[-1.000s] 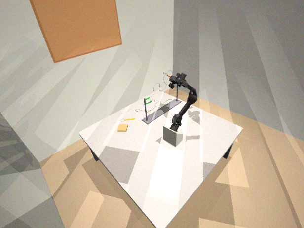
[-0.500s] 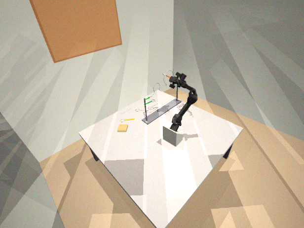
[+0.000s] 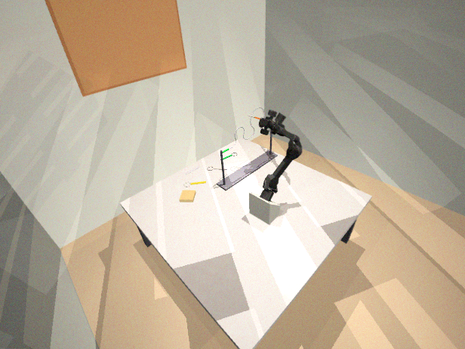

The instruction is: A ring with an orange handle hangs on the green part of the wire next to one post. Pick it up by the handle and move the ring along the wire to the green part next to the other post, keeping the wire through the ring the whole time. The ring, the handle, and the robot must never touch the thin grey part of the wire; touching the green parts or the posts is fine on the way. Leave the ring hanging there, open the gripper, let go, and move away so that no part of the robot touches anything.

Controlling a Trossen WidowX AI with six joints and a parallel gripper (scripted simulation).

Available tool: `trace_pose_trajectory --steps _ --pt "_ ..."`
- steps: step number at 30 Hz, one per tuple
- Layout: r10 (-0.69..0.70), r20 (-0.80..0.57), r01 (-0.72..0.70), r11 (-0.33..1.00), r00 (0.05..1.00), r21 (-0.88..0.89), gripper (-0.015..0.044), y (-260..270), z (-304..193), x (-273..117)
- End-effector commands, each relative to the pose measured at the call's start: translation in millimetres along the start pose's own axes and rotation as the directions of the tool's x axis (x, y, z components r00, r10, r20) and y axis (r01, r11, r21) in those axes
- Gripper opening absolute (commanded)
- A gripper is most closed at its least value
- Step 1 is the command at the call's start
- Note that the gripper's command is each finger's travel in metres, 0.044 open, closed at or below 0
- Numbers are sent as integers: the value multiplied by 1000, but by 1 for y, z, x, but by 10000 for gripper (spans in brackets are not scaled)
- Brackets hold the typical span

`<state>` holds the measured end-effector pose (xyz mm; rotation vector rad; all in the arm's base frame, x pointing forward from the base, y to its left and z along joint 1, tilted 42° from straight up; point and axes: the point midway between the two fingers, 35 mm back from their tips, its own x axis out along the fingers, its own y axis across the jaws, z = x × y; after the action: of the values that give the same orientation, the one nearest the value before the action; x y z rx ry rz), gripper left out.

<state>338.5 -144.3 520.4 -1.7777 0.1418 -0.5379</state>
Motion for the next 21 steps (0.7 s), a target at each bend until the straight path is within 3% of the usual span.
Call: trace_pose_trajectory --steps 1,21 --pt "-21 11 22 999 1000 -46 -150 -2 1 0" --pt "-118 22 120 961 993 -251 -150 -11 2 -3"
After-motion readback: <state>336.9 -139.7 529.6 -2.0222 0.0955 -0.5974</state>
